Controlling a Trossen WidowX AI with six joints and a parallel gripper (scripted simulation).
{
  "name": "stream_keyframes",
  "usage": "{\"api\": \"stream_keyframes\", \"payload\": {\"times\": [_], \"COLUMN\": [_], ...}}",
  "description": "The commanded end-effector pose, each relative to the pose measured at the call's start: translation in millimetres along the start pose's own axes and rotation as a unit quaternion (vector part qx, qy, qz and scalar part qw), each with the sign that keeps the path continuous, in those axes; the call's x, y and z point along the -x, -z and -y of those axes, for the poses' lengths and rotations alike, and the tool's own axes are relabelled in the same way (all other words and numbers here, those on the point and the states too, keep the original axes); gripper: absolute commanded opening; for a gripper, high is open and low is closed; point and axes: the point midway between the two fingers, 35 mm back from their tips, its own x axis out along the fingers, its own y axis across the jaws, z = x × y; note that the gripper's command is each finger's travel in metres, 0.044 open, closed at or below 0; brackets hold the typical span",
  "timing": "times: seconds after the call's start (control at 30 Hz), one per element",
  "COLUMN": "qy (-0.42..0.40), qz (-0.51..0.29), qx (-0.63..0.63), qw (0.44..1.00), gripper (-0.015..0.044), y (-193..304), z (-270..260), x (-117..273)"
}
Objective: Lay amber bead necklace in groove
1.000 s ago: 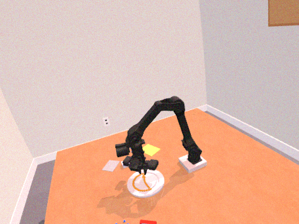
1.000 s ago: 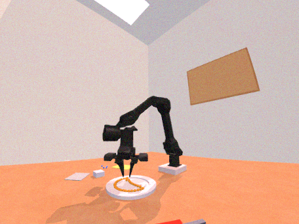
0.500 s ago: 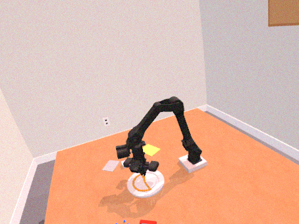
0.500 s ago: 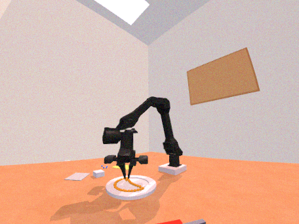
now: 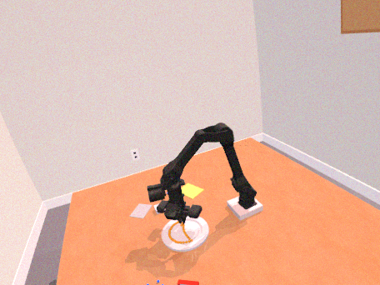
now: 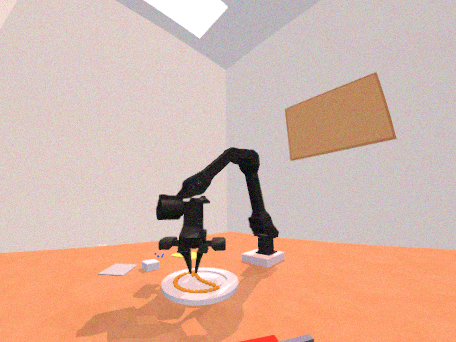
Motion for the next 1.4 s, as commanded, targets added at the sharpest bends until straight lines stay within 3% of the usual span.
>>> {"api": "stream_keyframes", "payload": {"times": [0.0, 0.7, 1.37], "qy": [0.0, 0.001, 0.0], "qz": [0.0, 0.001, 0.0], "qx": [0.0, 0.003, 0.003], "qw": [1.0, 1.0, 1.0], "gripper": [0.0, 0.0, 0.0], "y": [0.0, 0.6, 30.2], "z": [-0.1, 0.0, -16.4], "x": [0.3, 6.0, 2.0]}}
